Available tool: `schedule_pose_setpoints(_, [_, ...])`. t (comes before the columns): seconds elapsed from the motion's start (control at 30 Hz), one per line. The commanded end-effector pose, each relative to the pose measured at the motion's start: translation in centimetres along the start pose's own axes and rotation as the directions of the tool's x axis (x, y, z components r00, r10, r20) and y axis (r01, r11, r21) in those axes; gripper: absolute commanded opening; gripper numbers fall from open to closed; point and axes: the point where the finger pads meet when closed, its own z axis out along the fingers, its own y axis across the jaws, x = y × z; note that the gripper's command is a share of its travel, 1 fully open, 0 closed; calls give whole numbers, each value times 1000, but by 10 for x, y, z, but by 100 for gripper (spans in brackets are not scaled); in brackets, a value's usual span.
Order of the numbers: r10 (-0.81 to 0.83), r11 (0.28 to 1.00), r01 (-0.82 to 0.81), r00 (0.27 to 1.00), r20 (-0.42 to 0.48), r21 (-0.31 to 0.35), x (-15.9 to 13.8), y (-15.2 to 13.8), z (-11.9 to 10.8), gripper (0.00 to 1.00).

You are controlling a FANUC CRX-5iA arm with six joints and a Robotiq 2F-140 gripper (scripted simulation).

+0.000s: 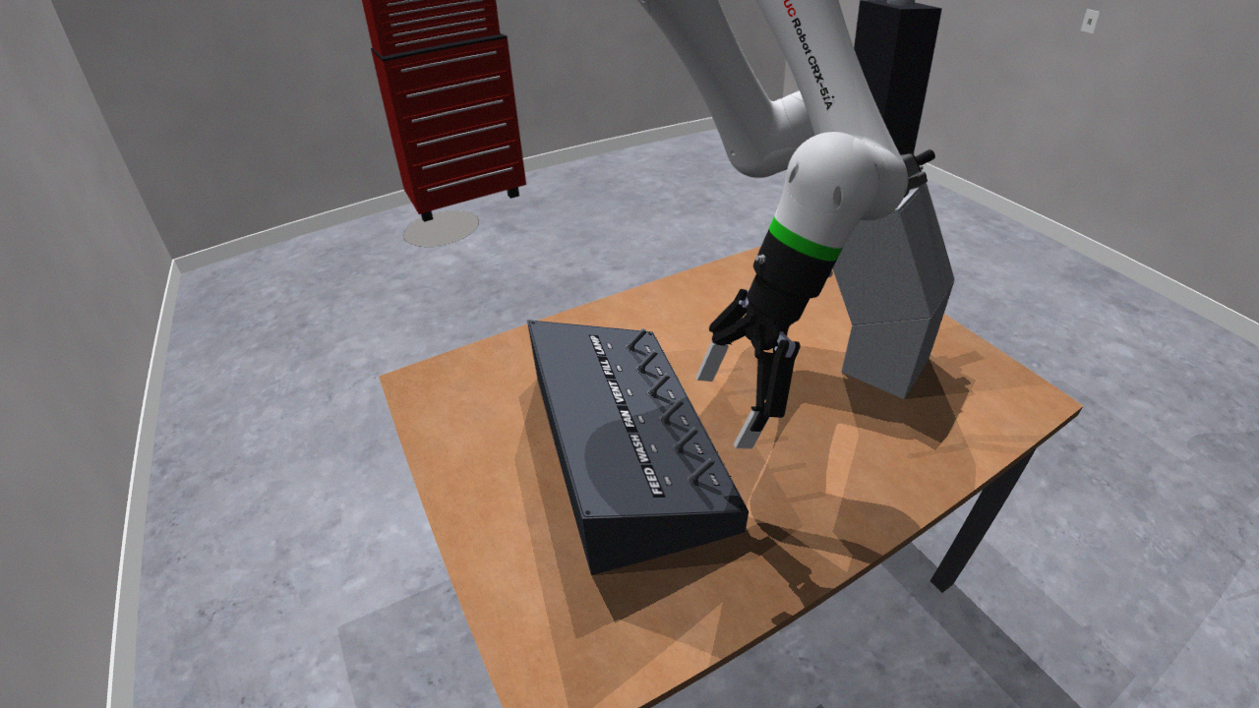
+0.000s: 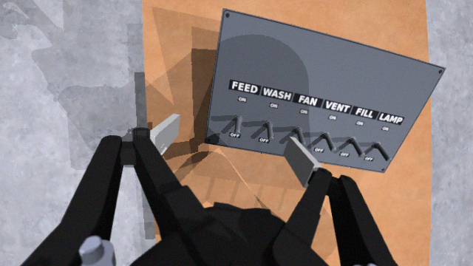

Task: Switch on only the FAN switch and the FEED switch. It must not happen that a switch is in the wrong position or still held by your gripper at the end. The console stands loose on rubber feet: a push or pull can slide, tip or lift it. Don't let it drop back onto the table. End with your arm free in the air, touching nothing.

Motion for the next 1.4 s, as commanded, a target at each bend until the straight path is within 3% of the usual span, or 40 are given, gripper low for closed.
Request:
schedule_pose_setpoints(0.0, [-21, 1000, 21, 1000, 14, -20, -20, 13, -2, 100])
schedule_pose_setpoints(0.07, [-21, 1000, 22, 1000, 14, -20, -21, 13, -2, 100])
schedule_pose_setpoints(0.1, [-21, 1000, 22, 1000, 14, -20, -21, 13, -2, 44])
schedule_pose_setpoints(1.23, [-21, 1000, 22, 1000, 14, -20, -19, 13, -2, 44])
schedule_pose_setpoints(1.3, [-21, 1000, 21, 1000, 14, -20, 0, 11, -1, 44])
schedule_pose_setpoints(1.37, [-21, 1000, 21, 1000, 14, -20, 39, 9, -1, 44])
